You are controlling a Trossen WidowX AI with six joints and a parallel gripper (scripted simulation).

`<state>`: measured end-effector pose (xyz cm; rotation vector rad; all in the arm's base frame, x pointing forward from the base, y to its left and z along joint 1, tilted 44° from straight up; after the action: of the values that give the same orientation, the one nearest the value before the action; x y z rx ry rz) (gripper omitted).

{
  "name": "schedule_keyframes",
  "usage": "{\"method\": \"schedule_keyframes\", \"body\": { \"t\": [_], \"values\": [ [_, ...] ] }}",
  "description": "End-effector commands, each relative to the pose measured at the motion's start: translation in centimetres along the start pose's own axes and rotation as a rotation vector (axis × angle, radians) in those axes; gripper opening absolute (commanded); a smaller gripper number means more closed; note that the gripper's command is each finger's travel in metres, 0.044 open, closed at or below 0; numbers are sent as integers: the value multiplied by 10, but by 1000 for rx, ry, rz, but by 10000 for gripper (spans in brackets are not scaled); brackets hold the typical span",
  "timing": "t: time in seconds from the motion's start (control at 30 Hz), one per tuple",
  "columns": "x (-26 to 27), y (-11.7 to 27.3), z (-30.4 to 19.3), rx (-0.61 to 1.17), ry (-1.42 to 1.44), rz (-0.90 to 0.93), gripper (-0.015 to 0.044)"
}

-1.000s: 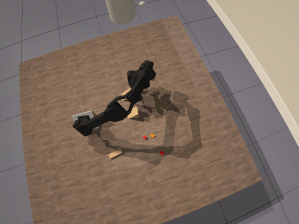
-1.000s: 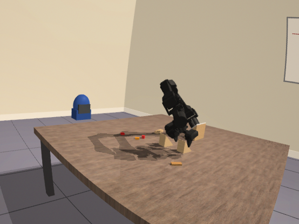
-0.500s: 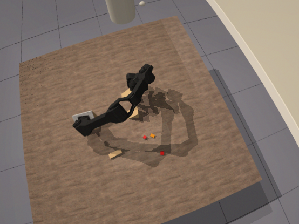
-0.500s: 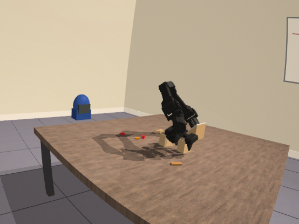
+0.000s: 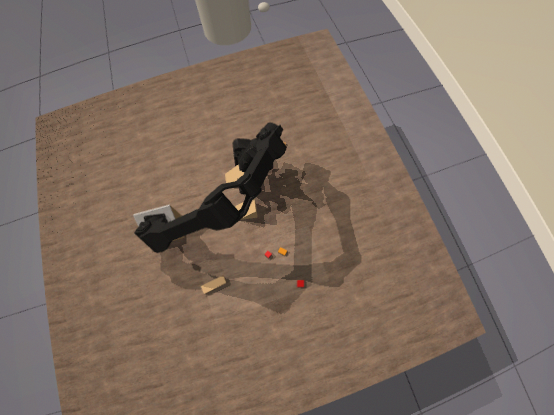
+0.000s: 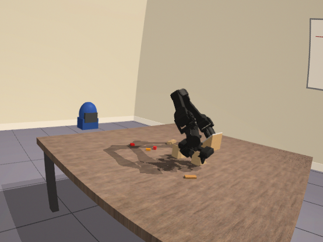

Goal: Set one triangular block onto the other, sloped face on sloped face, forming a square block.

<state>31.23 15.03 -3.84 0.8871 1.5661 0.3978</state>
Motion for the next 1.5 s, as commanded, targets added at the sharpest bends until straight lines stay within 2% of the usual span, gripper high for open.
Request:
{"method": "schedule_keyframes", "body": {
  "t": [0.0,0.23,0.47,0.67,1.47],
  "values": [
    [0,-2,-1,6,6,0,230],
    [0,-2,-1,6,6,0,183],
    [0,2,-2,2,1,0,0],
    [0,2,-9,-47,4,-1,0],
    [0,-9,-100,-674,11,16,0]
  ]
}}
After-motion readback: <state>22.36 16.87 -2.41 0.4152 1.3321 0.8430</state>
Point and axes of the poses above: the point midway between the two fingers, 35 mm back from their tips, its own y axis back along the fingers, its own x axis across the jaws, z = x × y, the point moved 8 cm from there along y, back along the fingers, and after that the axes turned 1 degree about -y, right-handed, at the moved point
